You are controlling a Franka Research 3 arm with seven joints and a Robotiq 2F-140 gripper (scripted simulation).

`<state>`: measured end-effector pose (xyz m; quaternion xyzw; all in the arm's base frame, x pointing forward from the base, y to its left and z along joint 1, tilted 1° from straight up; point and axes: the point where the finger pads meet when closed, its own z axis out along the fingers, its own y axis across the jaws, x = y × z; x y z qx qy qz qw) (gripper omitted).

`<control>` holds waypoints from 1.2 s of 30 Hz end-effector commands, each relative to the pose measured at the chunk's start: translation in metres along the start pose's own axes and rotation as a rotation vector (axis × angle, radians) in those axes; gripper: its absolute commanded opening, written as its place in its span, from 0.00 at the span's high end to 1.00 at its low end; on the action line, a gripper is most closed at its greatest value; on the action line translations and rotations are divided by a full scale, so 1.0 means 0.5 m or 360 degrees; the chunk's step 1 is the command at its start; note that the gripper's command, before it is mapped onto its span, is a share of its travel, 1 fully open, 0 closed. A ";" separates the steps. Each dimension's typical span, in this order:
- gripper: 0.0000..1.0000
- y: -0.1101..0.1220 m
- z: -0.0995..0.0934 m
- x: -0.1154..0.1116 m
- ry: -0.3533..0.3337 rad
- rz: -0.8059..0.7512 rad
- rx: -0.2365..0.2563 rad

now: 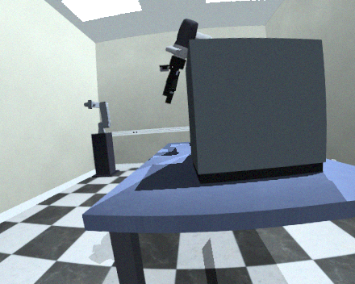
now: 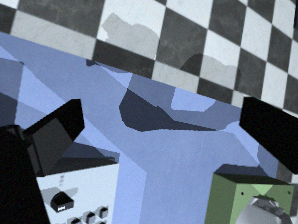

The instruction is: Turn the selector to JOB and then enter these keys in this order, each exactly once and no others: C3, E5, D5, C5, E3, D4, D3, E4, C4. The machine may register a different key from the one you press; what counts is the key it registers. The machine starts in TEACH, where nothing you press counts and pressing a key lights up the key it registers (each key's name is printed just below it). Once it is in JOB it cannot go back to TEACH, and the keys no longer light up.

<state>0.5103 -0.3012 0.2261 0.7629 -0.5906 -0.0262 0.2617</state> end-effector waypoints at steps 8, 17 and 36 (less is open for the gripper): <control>0.00 0.000 0.000 0.000 0.0000 0.0000 0.0000; 0.00 0.000 0.000 0.000 0.0000 0.0000 0.0000; 0.00 -0.025 -0.013 -0.097 0.0285 -0.0589 0.0094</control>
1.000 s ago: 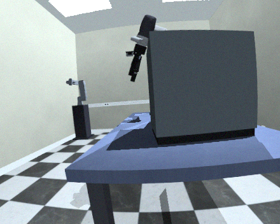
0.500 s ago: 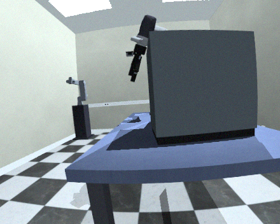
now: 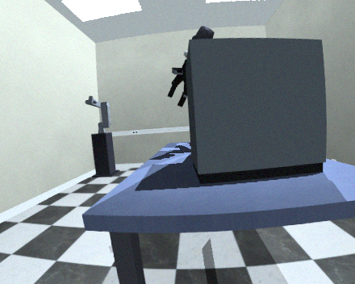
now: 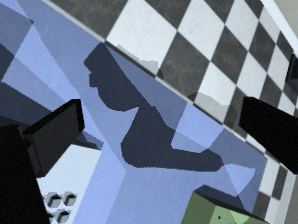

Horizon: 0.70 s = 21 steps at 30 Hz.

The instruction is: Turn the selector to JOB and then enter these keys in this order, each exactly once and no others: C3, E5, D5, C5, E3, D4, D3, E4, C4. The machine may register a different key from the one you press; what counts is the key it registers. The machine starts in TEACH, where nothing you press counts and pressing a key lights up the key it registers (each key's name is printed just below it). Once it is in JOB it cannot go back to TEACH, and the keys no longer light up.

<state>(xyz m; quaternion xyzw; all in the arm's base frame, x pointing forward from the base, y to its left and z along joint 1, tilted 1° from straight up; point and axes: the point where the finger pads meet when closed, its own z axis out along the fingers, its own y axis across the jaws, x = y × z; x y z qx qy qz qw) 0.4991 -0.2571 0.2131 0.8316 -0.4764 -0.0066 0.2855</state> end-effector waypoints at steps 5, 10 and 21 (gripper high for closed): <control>0.00 -0.033 -0.017 -0.021 0.0181 -0.0363 0.0094; 0.00 -0.046 -0.023 -0.045 0.0262 -0.0526 0.0120; 0.00 -0.073 -0.036 -0.093 0.0426 -0.0856 0.0173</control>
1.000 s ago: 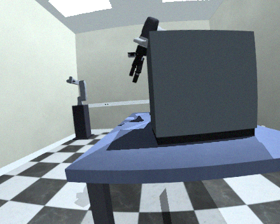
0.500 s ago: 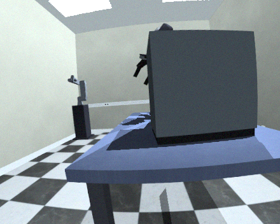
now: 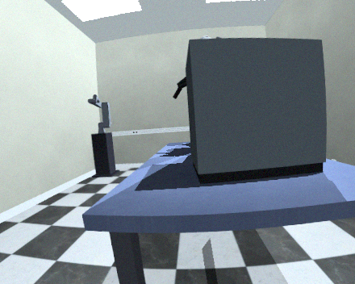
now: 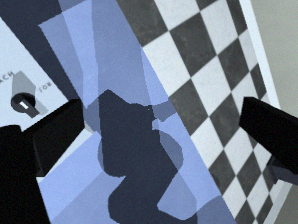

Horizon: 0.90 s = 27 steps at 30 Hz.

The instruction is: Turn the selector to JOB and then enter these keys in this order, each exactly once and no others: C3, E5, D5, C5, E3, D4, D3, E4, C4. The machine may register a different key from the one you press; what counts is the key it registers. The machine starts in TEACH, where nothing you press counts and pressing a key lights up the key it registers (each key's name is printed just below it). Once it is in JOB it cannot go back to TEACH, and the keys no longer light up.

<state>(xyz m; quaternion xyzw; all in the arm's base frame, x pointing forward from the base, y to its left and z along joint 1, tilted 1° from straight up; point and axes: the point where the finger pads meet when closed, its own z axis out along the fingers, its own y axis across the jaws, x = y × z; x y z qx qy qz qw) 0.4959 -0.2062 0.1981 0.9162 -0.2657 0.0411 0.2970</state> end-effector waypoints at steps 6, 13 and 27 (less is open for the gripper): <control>0.00 -0.048 -0.023 -0.005 0.0182 -0.0388 0.0091; 0.00 -0.074 -0.034 -0.022 0.0278 -0.0583 0.0122; 0.00 -0.126 -0.056 -0.058 0.0466 -0.0963 0.0184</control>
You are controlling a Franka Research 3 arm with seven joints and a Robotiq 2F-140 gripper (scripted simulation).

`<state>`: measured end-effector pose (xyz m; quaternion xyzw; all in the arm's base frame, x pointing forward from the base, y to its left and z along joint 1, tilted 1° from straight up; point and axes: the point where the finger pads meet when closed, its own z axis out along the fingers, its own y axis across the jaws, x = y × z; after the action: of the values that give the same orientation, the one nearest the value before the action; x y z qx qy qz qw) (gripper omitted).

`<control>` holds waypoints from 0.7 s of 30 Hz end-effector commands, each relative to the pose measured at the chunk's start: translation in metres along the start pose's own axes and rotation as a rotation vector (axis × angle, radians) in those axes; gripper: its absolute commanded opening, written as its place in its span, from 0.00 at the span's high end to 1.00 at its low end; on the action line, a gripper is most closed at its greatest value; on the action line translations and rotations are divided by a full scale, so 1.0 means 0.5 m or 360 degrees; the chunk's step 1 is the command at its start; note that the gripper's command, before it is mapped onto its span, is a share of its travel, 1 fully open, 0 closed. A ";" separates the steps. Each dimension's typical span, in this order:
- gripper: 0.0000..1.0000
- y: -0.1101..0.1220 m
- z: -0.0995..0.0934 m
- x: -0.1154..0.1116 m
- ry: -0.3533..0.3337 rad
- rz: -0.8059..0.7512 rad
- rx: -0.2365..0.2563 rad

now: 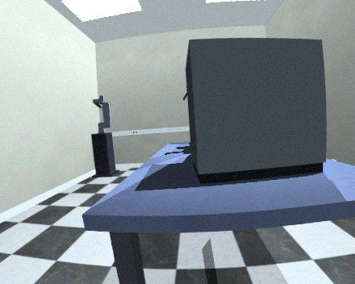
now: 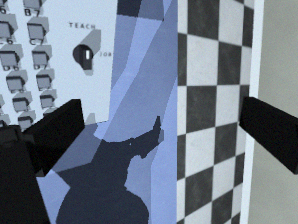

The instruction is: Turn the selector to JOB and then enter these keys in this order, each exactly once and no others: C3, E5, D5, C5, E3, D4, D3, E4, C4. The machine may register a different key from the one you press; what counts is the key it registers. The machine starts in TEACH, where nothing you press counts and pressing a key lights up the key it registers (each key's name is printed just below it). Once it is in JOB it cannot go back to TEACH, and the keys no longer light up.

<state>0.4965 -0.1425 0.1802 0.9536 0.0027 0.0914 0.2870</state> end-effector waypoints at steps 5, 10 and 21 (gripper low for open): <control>0.00 -0.038 -0.016 0.019 0.0153 -0.0343 0.0071; 0.00 -0.061 -0.024 0.019 0.0221 -0.0482 0.0093; 0.00 -0.108 -0.040 0.018 0.0360 -0.0767 0.0140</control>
<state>0.4977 -0.0977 0.1674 0.9364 0.1936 0.1223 0.2661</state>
